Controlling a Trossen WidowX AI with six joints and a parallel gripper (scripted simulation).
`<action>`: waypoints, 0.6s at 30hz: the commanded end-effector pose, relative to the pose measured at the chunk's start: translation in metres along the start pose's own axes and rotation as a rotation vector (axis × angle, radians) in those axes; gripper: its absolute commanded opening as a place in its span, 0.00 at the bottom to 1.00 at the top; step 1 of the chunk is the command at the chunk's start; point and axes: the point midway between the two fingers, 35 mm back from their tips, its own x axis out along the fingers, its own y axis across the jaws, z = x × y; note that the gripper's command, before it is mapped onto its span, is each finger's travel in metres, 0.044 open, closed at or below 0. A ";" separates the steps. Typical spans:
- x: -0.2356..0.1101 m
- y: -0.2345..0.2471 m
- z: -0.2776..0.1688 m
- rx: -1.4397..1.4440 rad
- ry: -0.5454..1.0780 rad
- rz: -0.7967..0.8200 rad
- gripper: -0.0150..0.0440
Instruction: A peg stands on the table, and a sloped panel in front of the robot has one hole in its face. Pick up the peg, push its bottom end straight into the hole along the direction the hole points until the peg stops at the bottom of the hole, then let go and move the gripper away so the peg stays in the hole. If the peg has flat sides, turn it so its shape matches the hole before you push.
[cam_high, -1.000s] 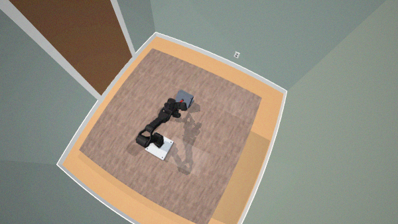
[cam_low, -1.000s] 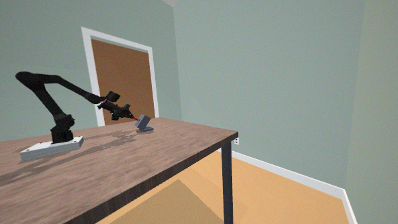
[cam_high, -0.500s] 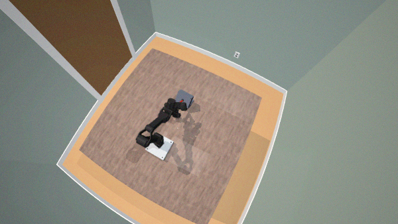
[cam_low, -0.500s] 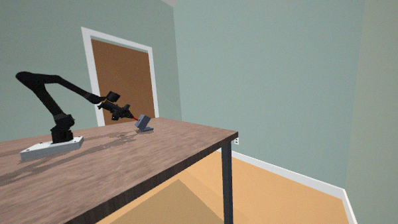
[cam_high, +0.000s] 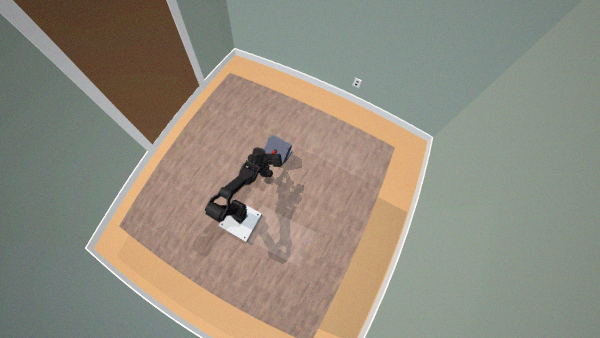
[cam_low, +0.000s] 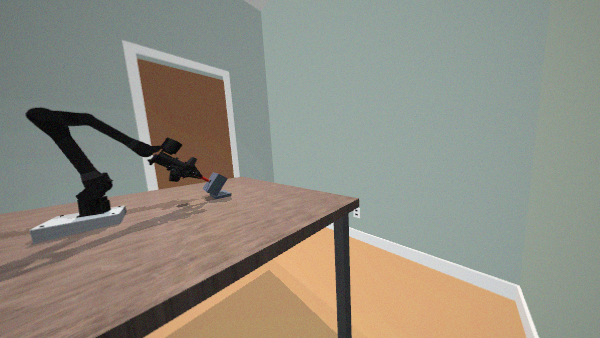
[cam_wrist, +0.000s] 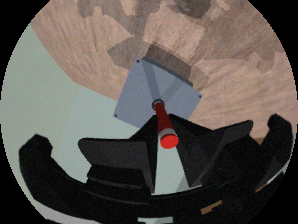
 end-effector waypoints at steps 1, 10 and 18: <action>0.002 0.001 -0.002 0.001 0.003 0.003 0.25; 0.008 0.001 -0.001 0.001 0.004 0.003 0.25; 0.013 0.001 -0.001 0.001 0.004 0.003 0.25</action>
